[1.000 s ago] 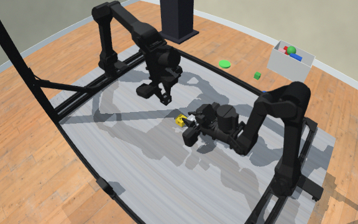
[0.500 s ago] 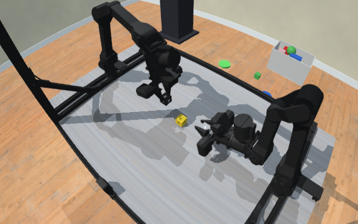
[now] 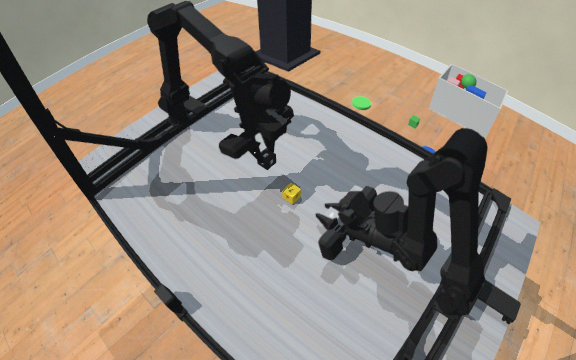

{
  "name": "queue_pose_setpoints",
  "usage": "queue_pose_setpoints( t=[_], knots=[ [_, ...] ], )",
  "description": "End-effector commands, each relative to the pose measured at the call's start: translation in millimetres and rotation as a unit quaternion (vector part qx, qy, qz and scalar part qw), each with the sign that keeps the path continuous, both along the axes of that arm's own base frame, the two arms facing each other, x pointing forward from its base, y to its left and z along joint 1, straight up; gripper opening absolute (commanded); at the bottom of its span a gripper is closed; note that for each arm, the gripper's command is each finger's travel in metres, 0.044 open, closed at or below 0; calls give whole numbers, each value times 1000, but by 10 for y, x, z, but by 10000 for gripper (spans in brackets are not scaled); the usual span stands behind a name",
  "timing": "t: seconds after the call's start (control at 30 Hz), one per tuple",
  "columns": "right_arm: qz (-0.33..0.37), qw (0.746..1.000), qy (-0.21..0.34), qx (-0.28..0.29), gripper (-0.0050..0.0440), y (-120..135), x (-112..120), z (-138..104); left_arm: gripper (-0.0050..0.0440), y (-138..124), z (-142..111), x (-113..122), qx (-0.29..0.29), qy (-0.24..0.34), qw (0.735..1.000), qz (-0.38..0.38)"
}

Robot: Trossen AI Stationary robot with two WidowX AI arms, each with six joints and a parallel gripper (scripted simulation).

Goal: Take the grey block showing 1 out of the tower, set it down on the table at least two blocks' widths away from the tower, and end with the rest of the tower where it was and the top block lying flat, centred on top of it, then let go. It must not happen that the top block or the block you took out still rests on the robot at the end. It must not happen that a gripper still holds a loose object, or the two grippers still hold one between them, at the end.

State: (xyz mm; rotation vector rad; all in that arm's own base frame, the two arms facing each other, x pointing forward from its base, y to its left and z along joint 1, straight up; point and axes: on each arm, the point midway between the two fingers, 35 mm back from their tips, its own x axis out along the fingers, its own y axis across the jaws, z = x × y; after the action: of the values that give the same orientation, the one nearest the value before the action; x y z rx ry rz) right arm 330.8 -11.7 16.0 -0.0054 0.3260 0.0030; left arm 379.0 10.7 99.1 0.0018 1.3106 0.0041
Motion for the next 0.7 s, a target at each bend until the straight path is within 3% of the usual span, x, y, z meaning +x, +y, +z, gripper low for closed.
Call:
queue_pose_setpoints(
  t=[0.0, 0.2, 0.27, 0.47, 0.67],
  knots=[
    [3, 1000, 2, -1, 120, 5, 7, -39, 0, -5, 0, -3, -2, -1, 1000, -1],
    [4, 1000, 1, -1, 264, 2, -5, -26, 0, -5, 0, -3, -2, -1, 1000, -1],
    [4, 1000, 1, -1, 264, 2, -5, -26, 0, -5, 0, -3, -2, -1, 1000, -1],
    [28, 999, -25, 14, 400, -51, -392, 288, 0, -5, 0, -3, -2, -1, 1000, -1],
    [29, 999, -26, 14, 400, -51, -407, 297, 0, -5, 0, -3, -2, -1, 1000, -1]
  ],
)
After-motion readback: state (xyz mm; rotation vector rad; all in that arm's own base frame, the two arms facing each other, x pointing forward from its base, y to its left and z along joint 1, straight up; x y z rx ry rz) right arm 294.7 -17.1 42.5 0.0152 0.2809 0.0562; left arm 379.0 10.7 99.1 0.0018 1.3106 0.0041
